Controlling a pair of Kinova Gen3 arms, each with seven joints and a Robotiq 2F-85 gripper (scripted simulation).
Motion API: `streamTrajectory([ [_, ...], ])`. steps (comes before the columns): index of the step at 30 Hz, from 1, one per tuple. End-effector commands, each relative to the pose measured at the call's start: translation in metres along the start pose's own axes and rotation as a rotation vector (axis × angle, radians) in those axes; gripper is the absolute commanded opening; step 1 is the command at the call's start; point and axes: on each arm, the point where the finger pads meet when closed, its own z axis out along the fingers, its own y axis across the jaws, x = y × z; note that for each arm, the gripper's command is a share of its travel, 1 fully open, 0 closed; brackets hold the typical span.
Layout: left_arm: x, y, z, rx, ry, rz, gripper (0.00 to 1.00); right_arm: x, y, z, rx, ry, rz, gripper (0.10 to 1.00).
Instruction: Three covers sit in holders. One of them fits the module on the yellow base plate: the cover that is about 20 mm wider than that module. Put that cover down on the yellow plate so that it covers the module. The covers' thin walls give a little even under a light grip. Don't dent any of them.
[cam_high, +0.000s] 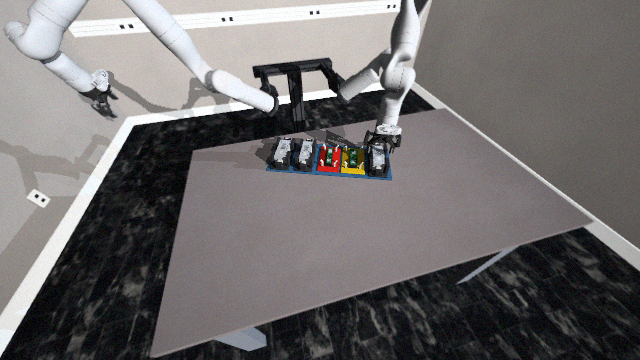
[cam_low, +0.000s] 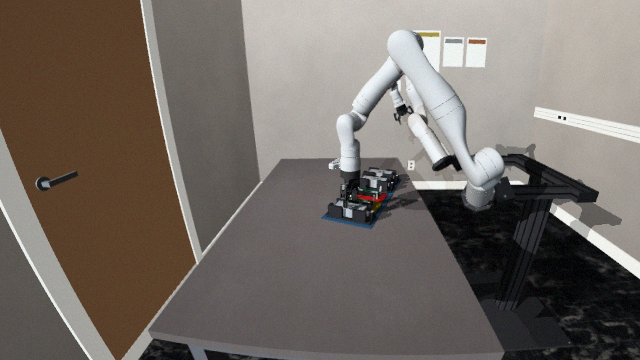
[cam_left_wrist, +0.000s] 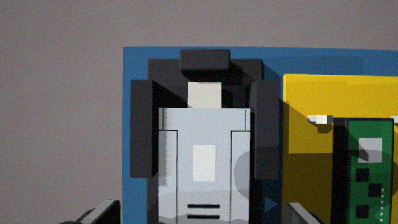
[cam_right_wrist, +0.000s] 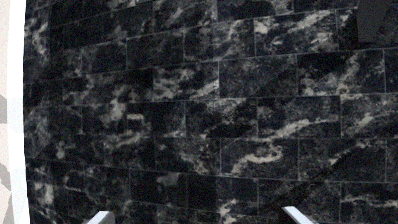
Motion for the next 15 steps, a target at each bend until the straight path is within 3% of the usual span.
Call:
streamTrajectory([
  [1, -0.0026, 0.0032, 0.0018, -0.003, -0.002, -0.003, 0.999, -0.0003, -0.0004, -0.0004, 0.000, -0.001, 0.001, 0.999],
  [15, -0.0006, 0.0014, 0.0080, -0.003, -0.001, -0.002, 0.999, -0.0003, -0.0004, -0.0004, 0.000, -0.001, 0.001, 0.999],
])
